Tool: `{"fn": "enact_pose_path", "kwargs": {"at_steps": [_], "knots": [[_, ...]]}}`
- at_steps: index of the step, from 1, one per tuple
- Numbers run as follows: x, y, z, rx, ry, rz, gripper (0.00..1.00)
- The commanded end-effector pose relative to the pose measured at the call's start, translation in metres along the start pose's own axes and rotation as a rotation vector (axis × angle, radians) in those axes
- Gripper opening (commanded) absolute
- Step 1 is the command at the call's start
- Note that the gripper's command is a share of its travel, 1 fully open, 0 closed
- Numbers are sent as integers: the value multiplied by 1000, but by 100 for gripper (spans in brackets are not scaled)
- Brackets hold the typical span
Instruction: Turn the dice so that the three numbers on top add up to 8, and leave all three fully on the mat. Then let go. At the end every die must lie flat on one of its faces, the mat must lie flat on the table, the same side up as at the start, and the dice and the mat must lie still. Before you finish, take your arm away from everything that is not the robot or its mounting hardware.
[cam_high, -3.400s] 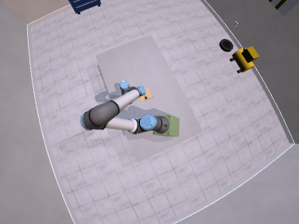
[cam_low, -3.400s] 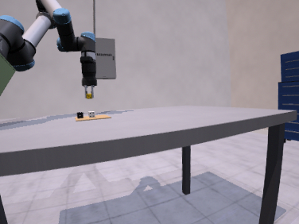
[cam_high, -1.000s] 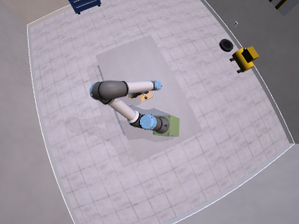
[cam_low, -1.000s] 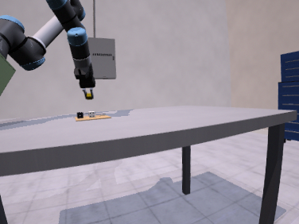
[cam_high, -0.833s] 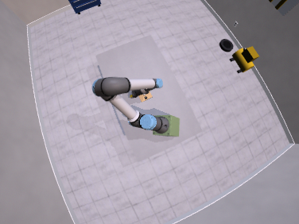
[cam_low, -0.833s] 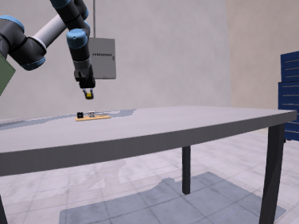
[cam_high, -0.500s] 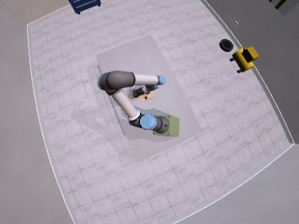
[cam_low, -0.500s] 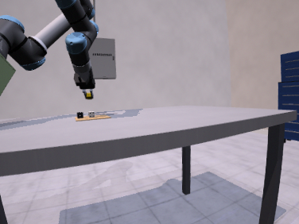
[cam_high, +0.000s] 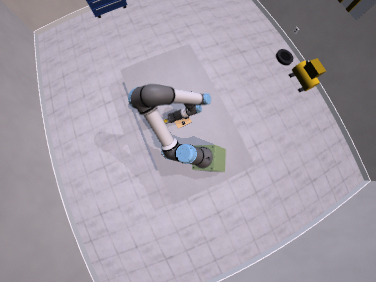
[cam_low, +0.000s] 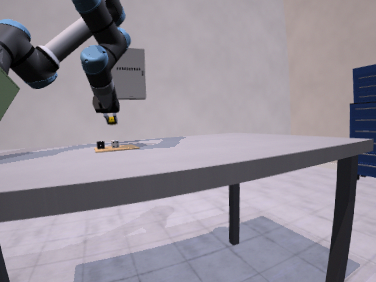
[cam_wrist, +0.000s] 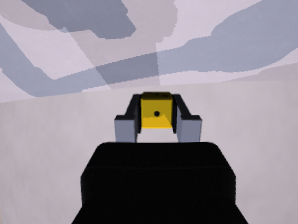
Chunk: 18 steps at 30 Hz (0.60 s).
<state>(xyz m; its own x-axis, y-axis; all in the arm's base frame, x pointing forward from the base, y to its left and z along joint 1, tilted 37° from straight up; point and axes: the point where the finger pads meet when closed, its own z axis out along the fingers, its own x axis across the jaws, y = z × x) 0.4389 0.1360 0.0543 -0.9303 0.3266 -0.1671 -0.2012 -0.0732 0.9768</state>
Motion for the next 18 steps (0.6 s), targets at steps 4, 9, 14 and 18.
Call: {"fn": "enact_pose_path", "kwargs": {"at_steps": [4, 9, 14, 18], "knots": [[0, 0, 0, -7, -1, -1, 49], [0, -2, 1, -6, 1, -1, 49], [0, -7, 4, -6, 3, -1, 49], [0, -16, 9, -6, 3, -1, 49]]}}
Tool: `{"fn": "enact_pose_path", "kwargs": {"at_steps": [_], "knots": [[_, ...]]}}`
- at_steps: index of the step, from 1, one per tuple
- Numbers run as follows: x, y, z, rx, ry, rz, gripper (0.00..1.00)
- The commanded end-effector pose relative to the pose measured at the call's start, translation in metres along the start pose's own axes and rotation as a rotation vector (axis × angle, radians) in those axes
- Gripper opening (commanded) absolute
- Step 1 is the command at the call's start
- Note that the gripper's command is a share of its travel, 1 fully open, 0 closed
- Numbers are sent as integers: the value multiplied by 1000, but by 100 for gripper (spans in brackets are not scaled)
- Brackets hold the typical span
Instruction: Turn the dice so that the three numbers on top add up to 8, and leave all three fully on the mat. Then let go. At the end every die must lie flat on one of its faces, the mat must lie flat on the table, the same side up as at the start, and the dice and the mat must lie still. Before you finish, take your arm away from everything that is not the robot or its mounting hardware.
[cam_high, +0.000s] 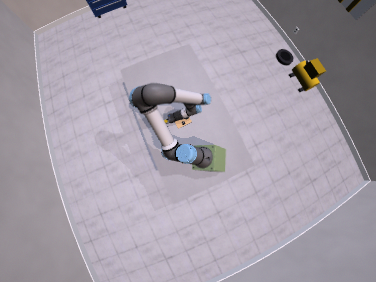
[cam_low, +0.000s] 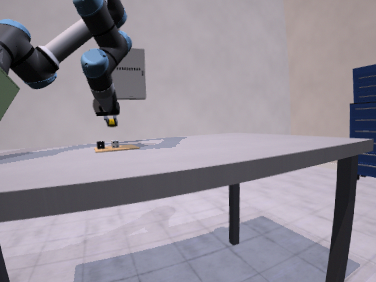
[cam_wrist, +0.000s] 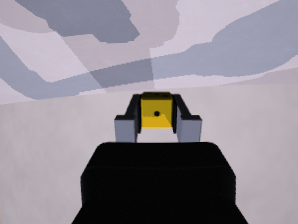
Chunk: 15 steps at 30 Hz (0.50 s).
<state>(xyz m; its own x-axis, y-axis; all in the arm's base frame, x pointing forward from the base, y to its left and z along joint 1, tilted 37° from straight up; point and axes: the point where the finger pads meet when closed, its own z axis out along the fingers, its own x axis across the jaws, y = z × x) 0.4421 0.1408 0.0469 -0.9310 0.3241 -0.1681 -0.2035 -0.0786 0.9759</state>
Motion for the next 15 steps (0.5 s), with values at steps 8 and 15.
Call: {"fn": "enact_pose_path", "kwargs": {"at_steps": [8, 15], "knots": [[-1, -34, 18, 0, 0, 0, 49], [-1, -47, 25, 0, 0, 0, 49]]}}
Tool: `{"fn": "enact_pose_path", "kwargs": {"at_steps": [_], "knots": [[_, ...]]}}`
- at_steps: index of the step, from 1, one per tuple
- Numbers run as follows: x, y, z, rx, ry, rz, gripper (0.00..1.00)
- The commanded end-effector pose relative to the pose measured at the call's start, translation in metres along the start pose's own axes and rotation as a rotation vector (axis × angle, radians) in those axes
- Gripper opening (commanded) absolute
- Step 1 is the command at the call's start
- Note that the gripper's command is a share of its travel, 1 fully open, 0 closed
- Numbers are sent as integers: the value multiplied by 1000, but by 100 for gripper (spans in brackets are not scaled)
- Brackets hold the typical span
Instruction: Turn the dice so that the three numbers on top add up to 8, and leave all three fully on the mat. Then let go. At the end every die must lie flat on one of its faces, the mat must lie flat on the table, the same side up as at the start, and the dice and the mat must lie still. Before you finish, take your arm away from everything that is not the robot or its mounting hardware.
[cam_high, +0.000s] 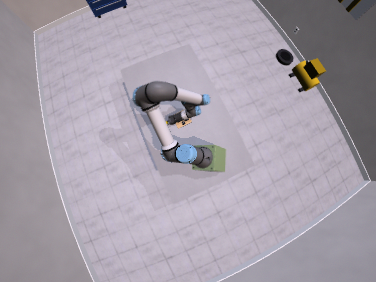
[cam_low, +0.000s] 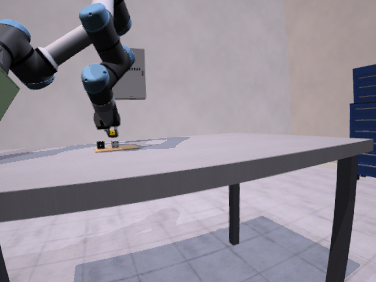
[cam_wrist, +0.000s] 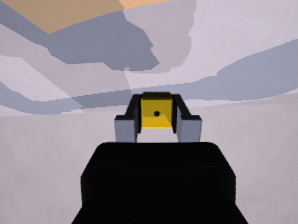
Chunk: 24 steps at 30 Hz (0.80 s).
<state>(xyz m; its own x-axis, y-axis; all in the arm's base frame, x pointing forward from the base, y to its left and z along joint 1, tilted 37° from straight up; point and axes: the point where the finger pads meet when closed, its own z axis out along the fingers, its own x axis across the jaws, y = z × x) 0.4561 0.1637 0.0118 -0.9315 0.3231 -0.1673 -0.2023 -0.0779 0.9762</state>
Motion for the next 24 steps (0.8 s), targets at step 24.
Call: {"fn": "enact_pose_path", "kwargs": {"at_steps": [24], "knots": [[-1, -17, 9, -1, -1, -1, 49]]}}
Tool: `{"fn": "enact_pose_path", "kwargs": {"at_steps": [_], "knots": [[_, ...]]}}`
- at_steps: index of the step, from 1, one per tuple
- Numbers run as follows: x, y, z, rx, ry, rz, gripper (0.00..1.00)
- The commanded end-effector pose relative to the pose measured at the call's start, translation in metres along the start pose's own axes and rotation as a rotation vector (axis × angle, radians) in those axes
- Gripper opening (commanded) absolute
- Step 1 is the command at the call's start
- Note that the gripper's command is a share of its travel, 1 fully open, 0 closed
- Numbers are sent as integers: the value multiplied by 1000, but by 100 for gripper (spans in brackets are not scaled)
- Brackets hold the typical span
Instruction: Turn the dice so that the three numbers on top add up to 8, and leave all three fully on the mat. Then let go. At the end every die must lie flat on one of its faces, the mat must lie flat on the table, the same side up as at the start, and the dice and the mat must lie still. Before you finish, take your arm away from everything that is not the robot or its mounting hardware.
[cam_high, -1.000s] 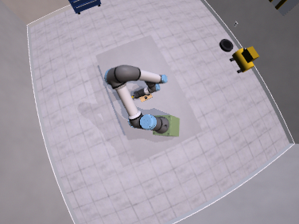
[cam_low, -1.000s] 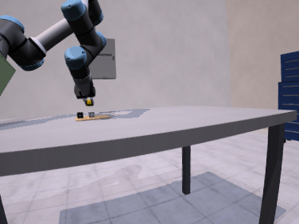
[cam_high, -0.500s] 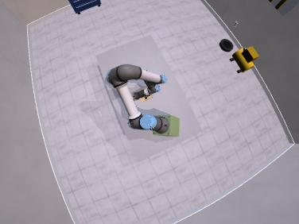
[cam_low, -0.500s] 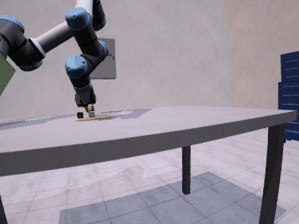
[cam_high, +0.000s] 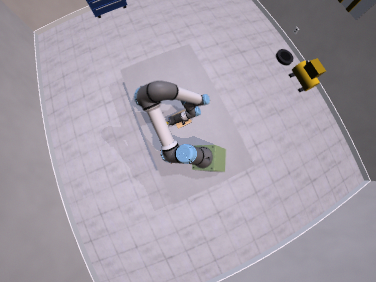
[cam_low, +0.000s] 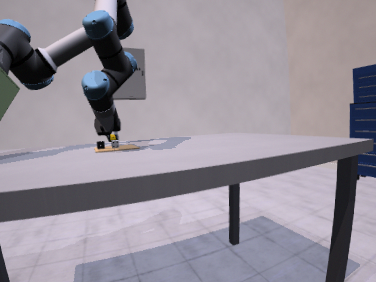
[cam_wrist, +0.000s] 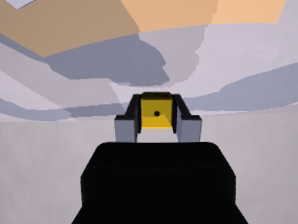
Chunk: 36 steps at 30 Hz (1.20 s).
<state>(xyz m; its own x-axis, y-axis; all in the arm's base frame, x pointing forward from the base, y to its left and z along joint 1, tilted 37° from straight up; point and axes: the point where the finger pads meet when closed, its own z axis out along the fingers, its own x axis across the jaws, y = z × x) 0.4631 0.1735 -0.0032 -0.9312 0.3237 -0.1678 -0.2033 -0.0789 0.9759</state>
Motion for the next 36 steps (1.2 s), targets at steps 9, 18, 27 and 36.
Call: {"fn": "enact_pose_path", "kwargs": {"at_steps": [9, 18, 27, 36], "knots": [[0, 0, 0, 0, 0, -1, 49], [0, 0, 0, 0, 0, -1, 49], [0, 0, 0, 0, 0, -1, 49], [0, -4, 2, 0, 0, -1, 49]]}}
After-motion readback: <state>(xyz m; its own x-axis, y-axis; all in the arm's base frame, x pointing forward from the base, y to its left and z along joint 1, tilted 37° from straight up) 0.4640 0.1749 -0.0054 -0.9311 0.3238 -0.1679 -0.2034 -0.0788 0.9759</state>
